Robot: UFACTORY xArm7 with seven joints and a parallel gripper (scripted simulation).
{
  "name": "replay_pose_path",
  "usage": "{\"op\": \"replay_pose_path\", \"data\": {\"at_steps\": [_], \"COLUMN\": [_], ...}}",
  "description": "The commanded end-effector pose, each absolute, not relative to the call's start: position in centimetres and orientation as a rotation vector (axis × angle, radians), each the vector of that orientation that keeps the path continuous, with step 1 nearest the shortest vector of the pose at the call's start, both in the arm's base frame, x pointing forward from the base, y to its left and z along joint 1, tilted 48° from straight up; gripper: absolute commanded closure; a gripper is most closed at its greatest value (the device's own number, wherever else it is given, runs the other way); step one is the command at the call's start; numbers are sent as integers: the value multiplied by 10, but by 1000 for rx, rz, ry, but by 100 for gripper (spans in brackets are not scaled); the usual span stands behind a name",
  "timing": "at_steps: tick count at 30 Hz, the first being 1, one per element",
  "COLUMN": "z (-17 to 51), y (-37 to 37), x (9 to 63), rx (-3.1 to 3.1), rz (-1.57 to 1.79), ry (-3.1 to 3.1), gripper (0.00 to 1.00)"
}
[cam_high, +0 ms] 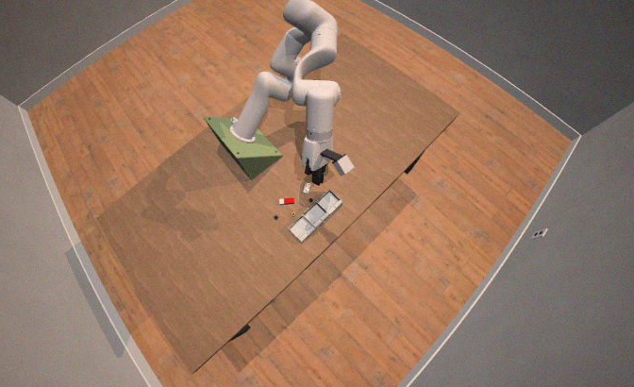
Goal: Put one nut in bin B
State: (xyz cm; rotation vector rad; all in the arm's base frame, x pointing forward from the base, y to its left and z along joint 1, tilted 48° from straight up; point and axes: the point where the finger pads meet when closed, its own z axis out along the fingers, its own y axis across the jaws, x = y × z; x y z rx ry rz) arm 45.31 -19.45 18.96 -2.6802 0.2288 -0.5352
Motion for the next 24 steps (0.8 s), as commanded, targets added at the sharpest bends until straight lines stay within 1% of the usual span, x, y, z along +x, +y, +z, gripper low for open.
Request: {"op": "replay_pose_path", "data": {"at_steps": [1, 3, 7, 9, 13, 15, 24], "z": [172, 159, 146, 134, 124, 113, 91], "y": [-188, -181, -173, -166, -159, -150, -131], "x": [445, 438, 430, 421, 414, 405, 382], "rx": [-2661, -2598, -2592, -2524, -2521, -2448, -2376], "rz": [-498, -405, -396, -309, -306, -228, -161], "ry": [224, 198, 195, 172, 171, 150, 133], "gripper": [93, 93, 93, 93, 93, 93, 93]}}
